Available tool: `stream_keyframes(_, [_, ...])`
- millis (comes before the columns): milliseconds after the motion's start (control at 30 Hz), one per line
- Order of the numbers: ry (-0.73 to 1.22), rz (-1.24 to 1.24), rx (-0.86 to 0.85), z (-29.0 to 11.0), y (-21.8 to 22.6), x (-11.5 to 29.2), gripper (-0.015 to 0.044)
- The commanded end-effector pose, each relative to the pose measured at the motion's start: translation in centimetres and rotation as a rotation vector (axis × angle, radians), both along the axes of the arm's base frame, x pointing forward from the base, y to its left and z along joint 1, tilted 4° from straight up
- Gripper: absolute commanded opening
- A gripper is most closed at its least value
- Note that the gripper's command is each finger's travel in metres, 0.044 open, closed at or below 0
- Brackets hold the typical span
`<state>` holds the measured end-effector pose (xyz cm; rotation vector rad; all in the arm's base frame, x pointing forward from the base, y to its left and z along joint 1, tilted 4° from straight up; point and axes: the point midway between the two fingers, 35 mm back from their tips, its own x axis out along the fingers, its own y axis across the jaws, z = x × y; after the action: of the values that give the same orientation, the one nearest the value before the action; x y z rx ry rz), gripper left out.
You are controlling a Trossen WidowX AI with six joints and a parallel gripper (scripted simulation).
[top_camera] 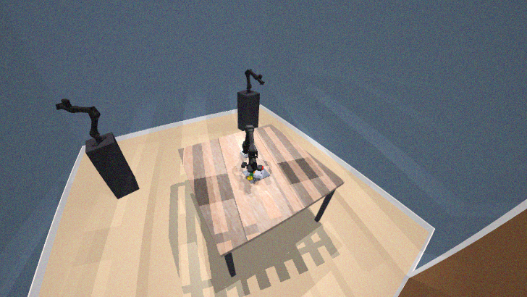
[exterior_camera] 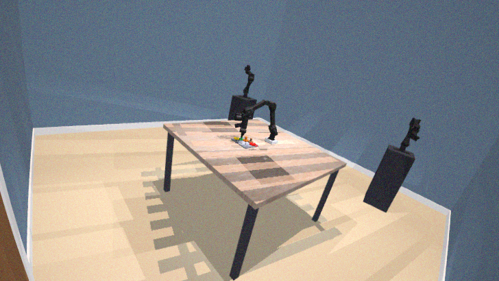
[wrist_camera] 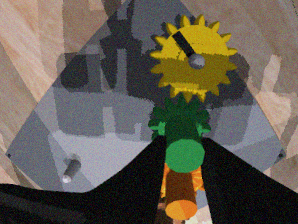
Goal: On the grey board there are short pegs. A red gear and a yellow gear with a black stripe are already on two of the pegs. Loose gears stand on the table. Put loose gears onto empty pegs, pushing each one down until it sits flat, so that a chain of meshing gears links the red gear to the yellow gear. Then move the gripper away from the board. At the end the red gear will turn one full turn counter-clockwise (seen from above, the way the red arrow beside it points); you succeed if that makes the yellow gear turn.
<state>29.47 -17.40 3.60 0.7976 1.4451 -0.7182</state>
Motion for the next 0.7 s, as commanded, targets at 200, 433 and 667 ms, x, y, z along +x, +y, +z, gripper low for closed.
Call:
stream_keyframes(200, [0.008, -0.167, 0.003, -0.1, -0.1, 0.0, 0.0000])
stream_keyframes(433, [0.005, -0.097, 0.002, -0.1, 0.0, 0.0, 0.0105])
stream_keyframes(667, [-0.001, 0.009, 0.000, 0.9, 0.0, 0.0, 0.0140])
